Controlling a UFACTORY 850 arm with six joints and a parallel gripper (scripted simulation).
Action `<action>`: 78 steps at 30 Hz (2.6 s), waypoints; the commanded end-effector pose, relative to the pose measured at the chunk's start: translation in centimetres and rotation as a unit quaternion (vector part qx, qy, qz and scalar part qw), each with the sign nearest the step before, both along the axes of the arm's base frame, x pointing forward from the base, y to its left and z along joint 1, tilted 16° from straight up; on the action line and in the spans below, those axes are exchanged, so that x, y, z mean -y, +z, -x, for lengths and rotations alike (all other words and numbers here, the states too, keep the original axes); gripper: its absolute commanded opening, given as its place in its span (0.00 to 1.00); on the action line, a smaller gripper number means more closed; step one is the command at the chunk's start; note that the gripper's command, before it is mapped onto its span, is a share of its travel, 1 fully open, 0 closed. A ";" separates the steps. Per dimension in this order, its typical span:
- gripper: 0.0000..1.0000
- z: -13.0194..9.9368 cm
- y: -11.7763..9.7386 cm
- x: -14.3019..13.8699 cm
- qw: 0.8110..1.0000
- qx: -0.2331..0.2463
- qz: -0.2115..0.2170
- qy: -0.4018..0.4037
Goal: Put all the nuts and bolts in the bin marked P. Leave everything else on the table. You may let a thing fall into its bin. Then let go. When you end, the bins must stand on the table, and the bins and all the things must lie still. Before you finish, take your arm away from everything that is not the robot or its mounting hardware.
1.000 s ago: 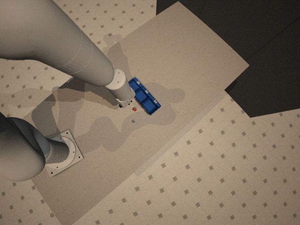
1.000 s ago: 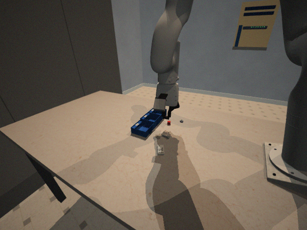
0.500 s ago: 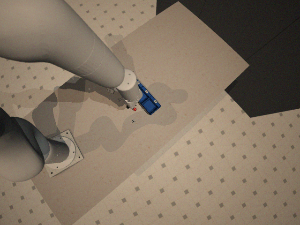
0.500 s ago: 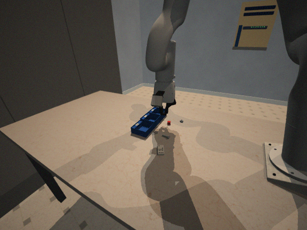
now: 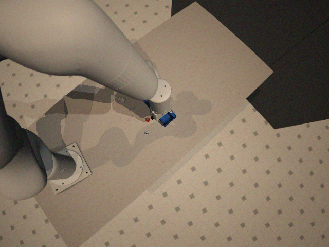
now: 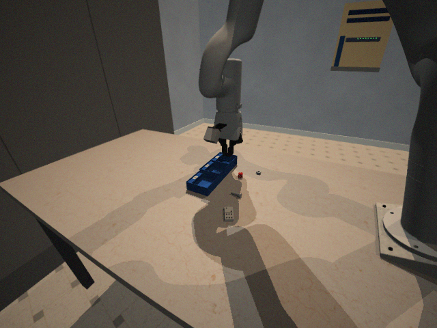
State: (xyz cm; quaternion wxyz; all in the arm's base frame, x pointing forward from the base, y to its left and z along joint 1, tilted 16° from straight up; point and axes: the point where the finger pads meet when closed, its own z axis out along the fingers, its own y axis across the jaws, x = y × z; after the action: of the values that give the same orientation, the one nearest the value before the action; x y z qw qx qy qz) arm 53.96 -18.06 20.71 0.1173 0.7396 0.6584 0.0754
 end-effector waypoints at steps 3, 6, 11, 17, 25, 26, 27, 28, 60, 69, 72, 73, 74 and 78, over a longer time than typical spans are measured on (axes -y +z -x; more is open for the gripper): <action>0.00 -1.5 0.6 2.0 1.000 0.000 -0.002 0.000; 0.00 -1.5 0.6 2.0 1.000 0.000 -0.002 0.000; 0.00 -1.5 0.5 1.9 1.000 0.000 -0.002 0.000; 0.00 -1.4 0.3 1.9 1.000 0.000 -0.002 0.000; 0.00 -1.7 -0.8 1.9 1.000 0.000 -0.002 0.000; 0.00 -1.8 -1.0 2.0 1.000 0.000 -0.002 0.000; 0.00 -1.9 -1.2 2.0 1.000 0.000 -0.002 0.000; 0.00 -1.9 -1.4 2.0 1.000 0.000 -0.002 0.000; 0.30 -2.5 -3.8 2.1 1.000 0.000 -0.002 0.000; 0.30 -2.5 -3.8 2.1 1.000 0.001 -0.002 0.000; 0.30 -2.5 -3.8 2.1 1.000 0.001 -0.002 0.000; 0.30 -2.5 -3.8 2.1 1.000 0.001 -0.002 0.000; 0.30 -2.5 -3.8 2.1 1.000 0.001 -0.002 0.000; 0.30 -2.4 -3.3 2.0 1.000 0.000 -0.002 0.000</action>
State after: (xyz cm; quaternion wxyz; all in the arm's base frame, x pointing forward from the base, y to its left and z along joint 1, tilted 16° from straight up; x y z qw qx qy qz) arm 56.33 -20.10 17.01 0.1152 0.7403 0.6579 0.0765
